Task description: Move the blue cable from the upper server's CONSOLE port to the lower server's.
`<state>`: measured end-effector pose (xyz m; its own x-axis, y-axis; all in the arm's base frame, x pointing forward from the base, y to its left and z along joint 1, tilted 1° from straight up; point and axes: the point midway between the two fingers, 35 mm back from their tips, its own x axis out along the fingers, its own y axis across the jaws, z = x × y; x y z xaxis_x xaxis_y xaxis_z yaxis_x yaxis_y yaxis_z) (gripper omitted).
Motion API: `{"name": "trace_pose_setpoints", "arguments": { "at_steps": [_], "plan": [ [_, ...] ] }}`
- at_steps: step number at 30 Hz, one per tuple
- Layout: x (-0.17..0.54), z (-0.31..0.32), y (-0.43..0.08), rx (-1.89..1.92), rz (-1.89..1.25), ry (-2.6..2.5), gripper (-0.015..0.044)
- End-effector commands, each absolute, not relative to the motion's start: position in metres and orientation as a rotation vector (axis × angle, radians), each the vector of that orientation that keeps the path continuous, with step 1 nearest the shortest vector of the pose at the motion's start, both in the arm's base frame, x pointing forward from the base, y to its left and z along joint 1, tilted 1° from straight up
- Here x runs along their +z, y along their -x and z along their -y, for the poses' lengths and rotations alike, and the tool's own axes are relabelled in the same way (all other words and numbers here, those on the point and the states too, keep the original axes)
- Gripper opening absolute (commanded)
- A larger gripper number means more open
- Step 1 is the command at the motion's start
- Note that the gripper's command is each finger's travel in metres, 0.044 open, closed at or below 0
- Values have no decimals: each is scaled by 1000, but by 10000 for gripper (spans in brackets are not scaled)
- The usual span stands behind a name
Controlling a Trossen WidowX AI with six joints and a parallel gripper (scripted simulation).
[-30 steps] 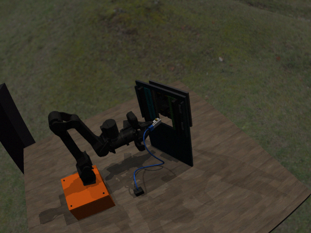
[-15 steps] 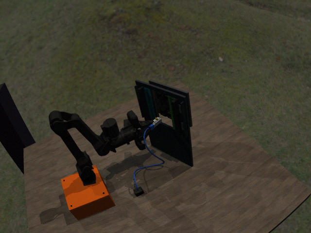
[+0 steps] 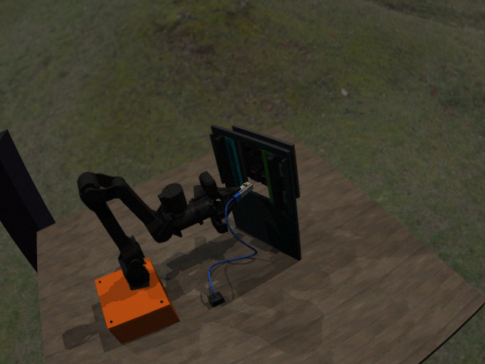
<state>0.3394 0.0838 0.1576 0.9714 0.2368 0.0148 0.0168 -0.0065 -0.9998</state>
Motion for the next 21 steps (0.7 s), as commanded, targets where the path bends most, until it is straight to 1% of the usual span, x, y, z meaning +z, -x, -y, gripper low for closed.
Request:
{"name": "trace_pose_setpoints", "arguments": {
  "at_steps": [1,21],
  "plan": [
    [162,-85,-342,161,209,1568,0],
    [164,-92,-346,160,210,1567,0]
  ]
}}
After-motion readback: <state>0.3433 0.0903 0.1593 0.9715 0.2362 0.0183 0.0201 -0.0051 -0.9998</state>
